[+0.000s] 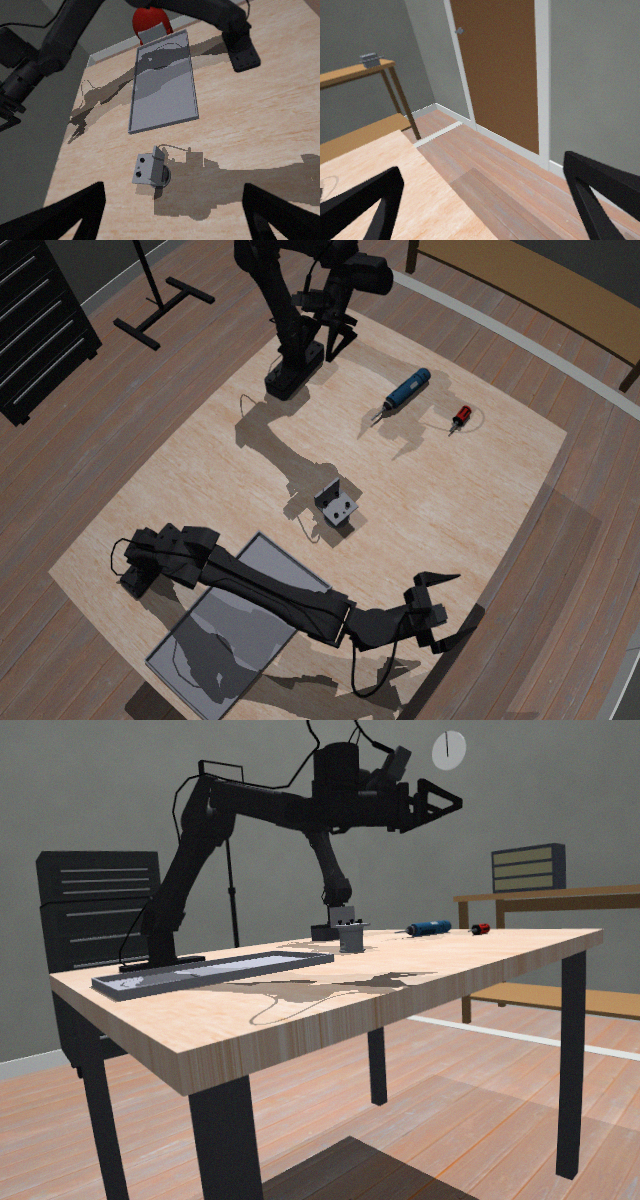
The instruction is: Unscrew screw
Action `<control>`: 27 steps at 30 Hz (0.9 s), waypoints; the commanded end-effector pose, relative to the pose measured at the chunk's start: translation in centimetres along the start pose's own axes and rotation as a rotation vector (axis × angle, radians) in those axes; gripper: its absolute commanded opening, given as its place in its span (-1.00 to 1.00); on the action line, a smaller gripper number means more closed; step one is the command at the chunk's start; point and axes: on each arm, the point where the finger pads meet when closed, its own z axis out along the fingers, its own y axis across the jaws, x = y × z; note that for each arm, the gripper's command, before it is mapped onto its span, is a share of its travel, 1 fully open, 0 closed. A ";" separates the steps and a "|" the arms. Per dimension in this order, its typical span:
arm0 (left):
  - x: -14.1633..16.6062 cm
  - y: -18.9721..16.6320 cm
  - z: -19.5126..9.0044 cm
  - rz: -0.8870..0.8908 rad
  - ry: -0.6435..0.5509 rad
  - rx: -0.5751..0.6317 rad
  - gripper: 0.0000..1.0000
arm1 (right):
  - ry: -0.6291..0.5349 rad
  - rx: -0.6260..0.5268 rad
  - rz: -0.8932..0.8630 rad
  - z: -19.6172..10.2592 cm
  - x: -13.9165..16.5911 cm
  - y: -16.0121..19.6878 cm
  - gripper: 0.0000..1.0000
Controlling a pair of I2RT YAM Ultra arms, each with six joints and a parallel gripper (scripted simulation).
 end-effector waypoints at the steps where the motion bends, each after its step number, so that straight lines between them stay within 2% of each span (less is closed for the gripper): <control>1: -0.2 0.1 -0.1 0.007 -0.005 -0.006 0.65 | -0.011 0.000 -0.008 -0.1 -0.7 0.1 1.00; 13: -0.2 0.1 -0.1 0.007 -0.005 -0.006 0.65 | -0.011 0.000 -0.008 -0.1 -0.7 0.1 1.00; 14: -0.2 0.1 -0.1 0.007 -0.005 -0.006 0.30 | -0.011 0.000 -0.008 -0.1 -0.7 0.1 1.00; 27: -0.2 0.1 -0.1 0.007 -0.005 -0.006 0.30 | -0.011 0.000 -0.008 -0.1 -0.7 0.1 1.00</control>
